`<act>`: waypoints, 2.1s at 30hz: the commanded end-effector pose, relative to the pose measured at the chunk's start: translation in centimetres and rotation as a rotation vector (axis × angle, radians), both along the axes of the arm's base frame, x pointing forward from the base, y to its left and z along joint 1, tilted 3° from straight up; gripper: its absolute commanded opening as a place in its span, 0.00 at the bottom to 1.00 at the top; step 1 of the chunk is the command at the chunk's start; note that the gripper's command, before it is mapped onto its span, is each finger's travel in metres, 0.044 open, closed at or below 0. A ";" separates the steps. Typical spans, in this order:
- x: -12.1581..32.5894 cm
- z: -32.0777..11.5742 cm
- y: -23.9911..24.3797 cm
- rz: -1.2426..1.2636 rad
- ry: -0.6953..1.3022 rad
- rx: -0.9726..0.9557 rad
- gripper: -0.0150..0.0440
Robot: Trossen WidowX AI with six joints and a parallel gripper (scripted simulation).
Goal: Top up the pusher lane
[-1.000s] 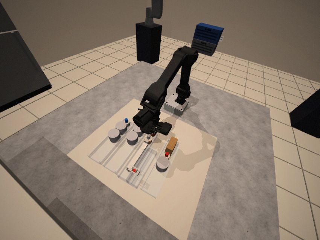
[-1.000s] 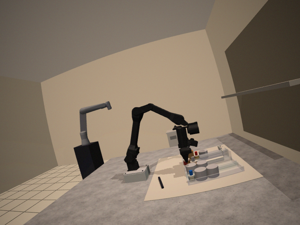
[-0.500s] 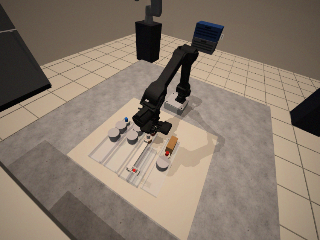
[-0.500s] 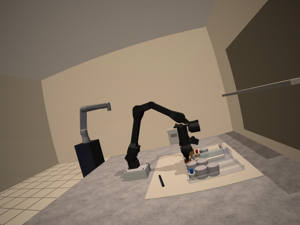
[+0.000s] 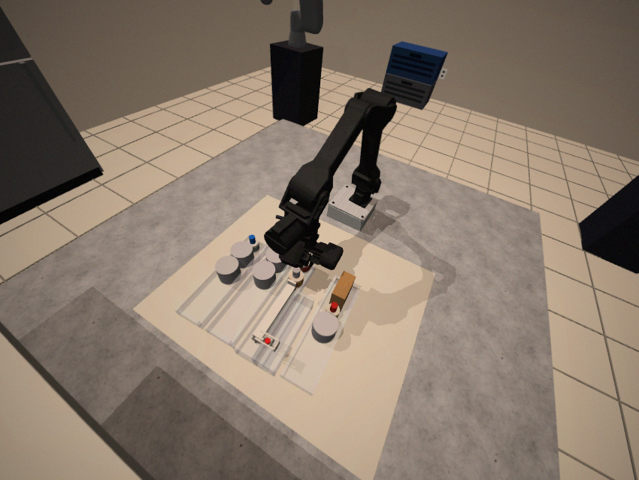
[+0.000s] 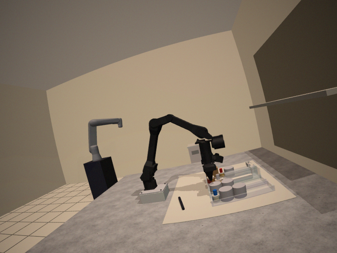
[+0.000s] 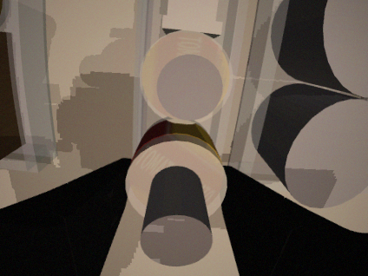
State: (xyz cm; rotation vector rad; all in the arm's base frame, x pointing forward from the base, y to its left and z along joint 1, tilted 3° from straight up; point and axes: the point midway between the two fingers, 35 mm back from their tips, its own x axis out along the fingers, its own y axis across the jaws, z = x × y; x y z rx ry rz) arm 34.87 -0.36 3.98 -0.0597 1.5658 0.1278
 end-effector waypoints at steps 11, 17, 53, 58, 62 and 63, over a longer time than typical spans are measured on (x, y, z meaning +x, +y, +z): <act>0.6 0.1 0.0 -0.003 -0.025 0.000 0.25; 0.6 0.1 0.0 -0.003 -0.025 0.000 0.25; 0.9 0.1 0.1 -0.003 -0.025 0.000 0.25; 0.9 -0.1 0.1 -0.003 -0.025 0.000 0.25; 0.9 -0.2 0.1 -0.003 -0.025 0.000 0.25; 0.9 -0.3 0.1 -0.003 -0.025 0.000 0.25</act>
